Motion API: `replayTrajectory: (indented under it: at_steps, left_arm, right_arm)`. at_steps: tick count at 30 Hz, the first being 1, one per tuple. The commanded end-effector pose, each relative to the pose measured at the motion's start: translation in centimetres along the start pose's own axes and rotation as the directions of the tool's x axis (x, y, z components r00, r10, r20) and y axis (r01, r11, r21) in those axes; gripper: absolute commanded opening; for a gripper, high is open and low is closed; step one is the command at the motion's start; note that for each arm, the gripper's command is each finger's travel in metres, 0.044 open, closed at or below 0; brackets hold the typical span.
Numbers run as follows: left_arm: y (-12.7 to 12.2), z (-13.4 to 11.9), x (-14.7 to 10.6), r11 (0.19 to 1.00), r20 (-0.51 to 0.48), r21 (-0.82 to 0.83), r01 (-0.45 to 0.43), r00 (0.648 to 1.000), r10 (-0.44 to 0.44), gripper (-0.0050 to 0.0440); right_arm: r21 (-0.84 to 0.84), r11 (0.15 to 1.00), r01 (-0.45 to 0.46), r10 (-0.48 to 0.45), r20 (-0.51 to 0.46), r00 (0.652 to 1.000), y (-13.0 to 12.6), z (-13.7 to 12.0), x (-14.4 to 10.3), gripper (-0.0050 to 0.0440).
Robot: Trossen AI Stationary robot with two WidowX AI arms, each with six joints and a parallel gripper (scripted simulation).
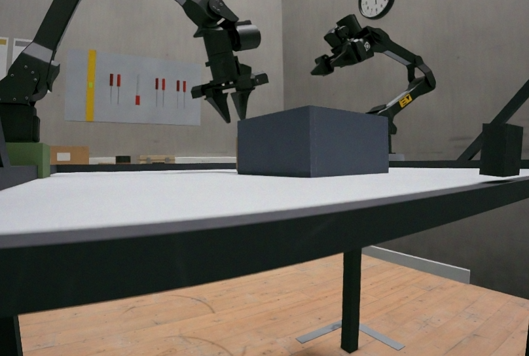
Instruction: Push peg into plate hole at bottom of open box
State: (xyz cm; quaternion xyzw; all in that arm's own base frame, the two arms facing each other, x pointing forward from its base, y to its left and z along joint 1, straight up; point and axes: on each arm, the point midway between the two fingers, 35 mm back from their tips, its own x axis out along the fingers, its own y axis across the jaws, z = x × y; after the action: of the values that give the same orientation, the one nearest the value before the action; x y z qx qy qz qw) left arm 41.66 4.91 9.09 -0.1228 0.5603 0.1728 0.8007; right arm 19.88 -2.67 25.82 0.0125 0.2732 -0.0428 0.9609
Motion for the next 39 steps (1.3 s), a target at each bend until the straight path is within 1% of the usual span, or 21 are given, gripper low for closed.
replayTrajectory:
  at_steps: [1, 4, 11, 13, 24, 27, 33, 37, 39]
  left_arm:
    - [-0.4, 0.9, -0.1, 0.991, 0.024, -0.125, -0.038, 0.999, 0.042, 0.017]
    - [-0.4, 0.9, 0.1, 0.987, 0.023, -0.156, -0.049, 0.998, 0.053, 0.017]
    - [-0.3, 0.9, 0.1, 0.986, 0.023, -0.16, -0.05, 0.998, 0.054, 0.017]
    - [0.1, 0.2, 1.1, 0.986, 0.004, -0.155, -0.061, 0.998, 0.062, 0.017]
    - [0.3, 0.2, 4.4, 0.987, 0.002, -0.152, -0.055, 0.998, 0.056, 0.017]
    - [0.2, 0.4, 4.5, 0.987, 0.008, -0.153, -0.052, 0.999, 0.054, 0.017]
    - [0.3, 0.2, 5.5, 0.987, 0.001, -0.152, -0.054, 0.998, 0.055, 0.017]
    - [0.2, 0.4, 5.5, 0.987, 0.008, -0.151, -0.051, 0.999, 0.053, 0.017]
    - [0.2, 0.4, 5.4, 0.987, 0.01, -0.152, -0.05, 0.999, 0.052, 0.013]
  right_arm:
    - [-0.002, 1.0, 0.001, -0.001, 0.007, 1.0, 0.0, 0.2, -0.2, 0.044]
    - [-0.002, 1.0, 0.001, -0.001, 0.007, 1.0, 0.0, 0.2, -0.2, 0.044]
    - [-0.002, 1.0, 0.001, -0.001, 0.007, 1.0, 0.0, 0.2, -0.2, 0.044]
    - [-0.002, 1.0, 0.001, -0.001, 0.007, 1.0, 0.0, 0.2, -0.2, 0.044]
    - [-0.002, 1.0, 0.001, -0.001, 0.007, 1.0, 0.0, 0.2, -0.2, 0.044]
    - [-0.002, 1.0, 0.001, -0.001, 0.007, 1.0, 0.0, 0.2, -0.2, 0.044]
    - [-0.002, 1.0, 0.001, -0.001, 0.007, 1.0, 0.0, 0.2, -0.2, 0.044]
    - [-0.002, 1.0, 0.001, -0.001, 0.007, 1.0, 0.0, 0.2, -0.2, 0.044]
    - [-0.002, 1.0, 0.001, -0.001, 0.007, 1.0, 0.0, 0.2, -0.2, 0.044]
